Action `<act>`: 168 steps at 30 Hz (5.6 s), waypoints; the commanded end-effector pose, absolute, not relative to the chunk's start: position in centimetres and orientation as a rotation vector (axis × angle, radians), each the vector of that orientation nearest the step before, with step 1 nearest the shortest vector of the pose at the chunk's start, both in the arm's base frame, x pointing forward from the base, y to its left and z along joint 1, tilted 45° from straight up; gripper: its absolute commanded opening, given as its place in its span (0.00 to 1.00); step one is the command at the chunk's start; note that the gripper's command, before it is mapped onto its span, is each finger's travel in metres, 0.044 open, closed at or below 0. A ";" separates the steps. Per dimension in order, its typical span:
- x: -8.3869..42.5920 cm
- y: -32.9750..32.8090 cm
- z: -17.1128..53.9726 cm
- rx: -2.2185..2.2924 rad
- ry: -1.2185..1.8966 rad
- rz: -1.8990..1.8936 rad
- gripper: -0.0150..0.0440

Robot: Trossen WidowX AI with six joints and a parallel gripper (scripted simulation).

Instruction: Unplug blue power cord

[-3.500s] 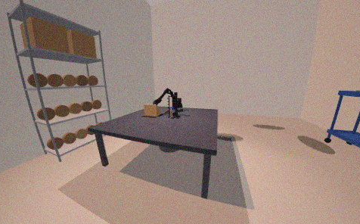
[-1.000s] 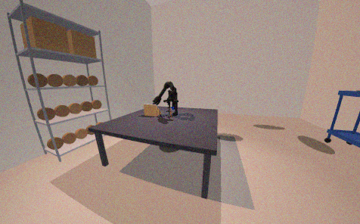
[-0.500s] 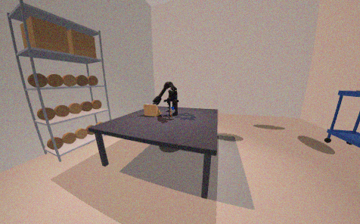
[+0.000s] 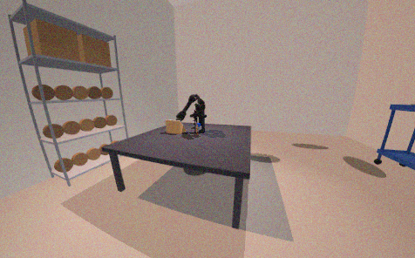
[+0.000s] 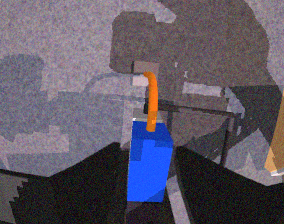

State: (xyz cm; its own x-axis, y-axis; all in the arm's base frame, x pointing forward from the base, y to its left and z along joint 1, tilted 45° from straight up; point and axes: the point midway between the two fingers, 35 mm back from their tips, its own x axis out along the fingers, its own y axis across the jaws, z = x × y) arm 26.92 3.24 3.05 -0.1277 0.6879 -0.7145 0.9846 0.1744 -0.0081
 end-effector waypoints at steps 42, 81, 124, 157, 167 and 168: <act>26.9 3.4 1.7 1.573 1.885 -0.673 0.25; 27.3 0.9 0.1 1.576 1.891 -0.673 0.53; 26.6 4.0 2.9 1.579 1.893 -0.672 0.53; 26.9 3.4 1.6 1.573 1.885 -0.673 0.25; 27.2 2.2 0.5 1.573 1.885 -0.675 0.25; 27.3 2.0 0.4 1.573 1.885 -0.675 0.25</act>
